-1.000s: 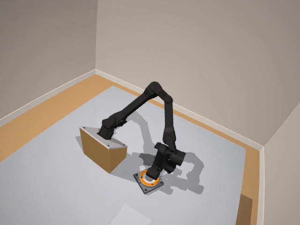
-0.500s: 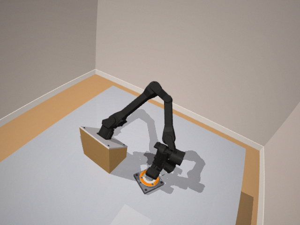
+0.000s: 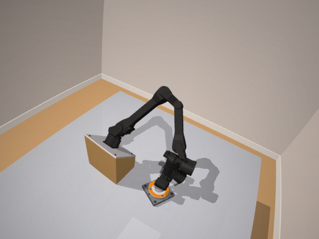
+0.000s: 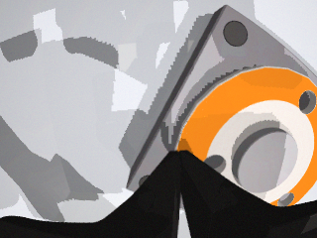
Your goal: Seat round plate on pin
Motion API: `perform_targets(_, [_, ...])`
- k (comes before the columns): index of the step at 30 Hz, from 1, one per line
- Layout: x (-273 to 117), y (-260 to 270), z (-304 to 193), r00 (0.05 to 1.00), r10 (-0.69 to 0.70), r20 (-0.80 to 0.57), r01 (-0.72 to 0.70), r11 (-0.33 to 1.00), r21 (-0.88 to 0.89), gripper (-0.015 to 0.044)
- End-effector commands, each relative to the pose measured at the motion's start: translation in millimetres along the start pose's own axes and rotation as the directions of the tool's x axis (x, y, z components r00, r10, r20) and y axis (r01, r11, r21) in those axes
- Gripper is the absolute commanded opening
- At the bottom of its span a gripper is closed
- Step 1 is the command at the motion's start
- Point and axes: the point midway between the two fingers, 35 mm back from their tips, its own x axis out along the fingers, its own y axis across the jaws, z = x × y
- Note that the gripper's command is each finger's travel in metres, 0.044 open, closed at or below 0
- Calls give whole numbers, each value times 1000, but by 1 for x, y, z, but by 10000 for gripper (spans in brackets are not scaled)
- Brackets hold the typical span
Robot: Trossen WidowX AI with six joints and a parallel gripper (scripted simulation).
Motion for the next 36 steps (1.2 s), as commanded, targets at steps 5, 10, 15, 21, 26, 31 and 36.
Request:
perform_targets(5, [3, 1, -8, 1000, 3, -17, -3, 1000, 10, 0])
perform_targets(10, [3, 0, -9, 1000, 3, -17, -3, 1000, 10, 0])
perform_targets(15, [3, 0, -11, 1000, 3, -17, -3, 1000, 10, 0])
perform_targets(21, [3, 0, -12, 1000, 3, -17, -3, 1000, 10, 0])
perform_targets(26, [3, 0, -13, 1000, 3, -17, -3, 1000, 10, 0])
perform_targets(31, [3, 0, -13, 1000, 3, -17, -3, 1000, 10, 0])
perform_targets(36, [3, 0, -15, 1000, 3, -18, -3, 1000, 10, 0])
